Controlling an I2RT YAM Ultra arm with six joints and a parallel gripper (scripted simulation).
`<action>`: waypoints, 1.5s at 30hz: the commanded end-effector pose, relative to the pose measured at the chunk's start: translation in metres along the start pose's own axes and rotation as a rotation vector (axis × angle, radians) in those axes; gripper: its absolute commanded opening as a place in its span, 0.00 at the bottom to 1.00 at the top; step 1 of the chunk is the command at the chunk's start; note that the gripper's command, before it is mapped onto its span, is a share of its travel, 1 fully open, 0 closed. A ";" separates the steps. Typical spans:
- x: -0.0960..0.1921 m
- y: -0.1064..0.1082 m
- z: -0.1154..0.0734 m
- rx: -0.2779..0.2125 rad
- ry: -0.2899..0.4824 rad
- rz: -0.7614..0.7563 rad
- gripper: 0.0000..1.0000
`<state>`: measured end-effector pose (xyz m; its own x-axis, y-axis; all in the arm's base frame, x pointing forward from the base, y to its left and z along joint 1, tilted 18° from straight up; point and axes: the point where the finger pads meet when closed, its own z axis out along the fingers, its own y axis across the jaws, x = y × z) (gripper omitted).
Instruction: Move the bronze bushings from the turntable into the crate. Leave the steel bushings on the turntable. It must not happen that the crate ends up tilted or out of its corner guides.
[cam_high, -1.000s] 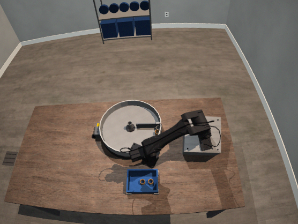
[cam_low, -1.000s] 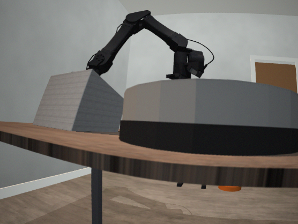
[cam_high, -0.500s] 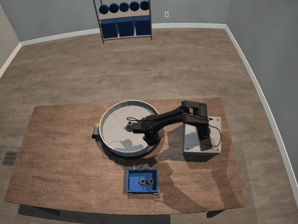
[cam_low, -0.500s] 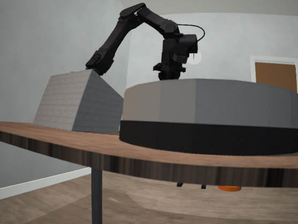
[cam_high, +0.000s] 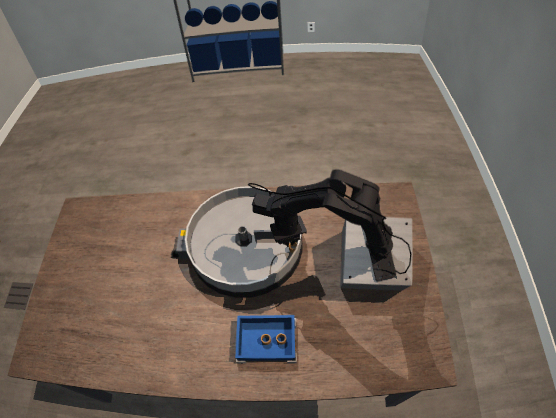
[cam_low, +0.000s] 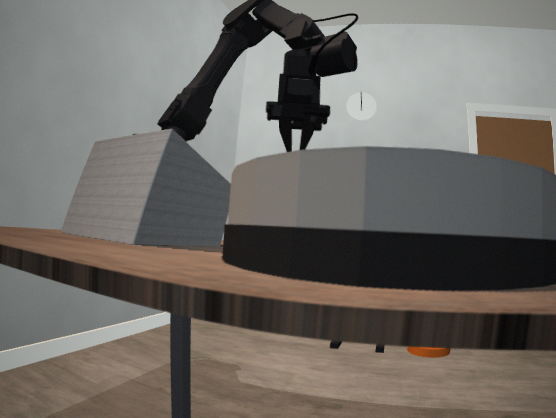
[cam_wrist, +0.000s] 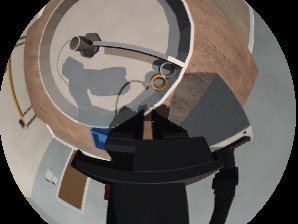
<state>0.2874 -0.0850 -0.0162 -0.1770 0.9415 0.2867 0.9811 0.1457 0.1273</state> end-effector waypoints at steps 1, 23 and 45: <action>-0.023 -0.001 -0.003 -0.004 -0.017 0.066 0.13; -0.036 -0.010 -0.002 0.001 -0.011 0.125 0.13; -0.036 -0.010 -0.002 0.001 -0.011 0.125 0.13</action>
<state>0.2827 -0.1134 -0.0252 -0.0766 0.9528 0.2939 0.9935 0.0481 0.1029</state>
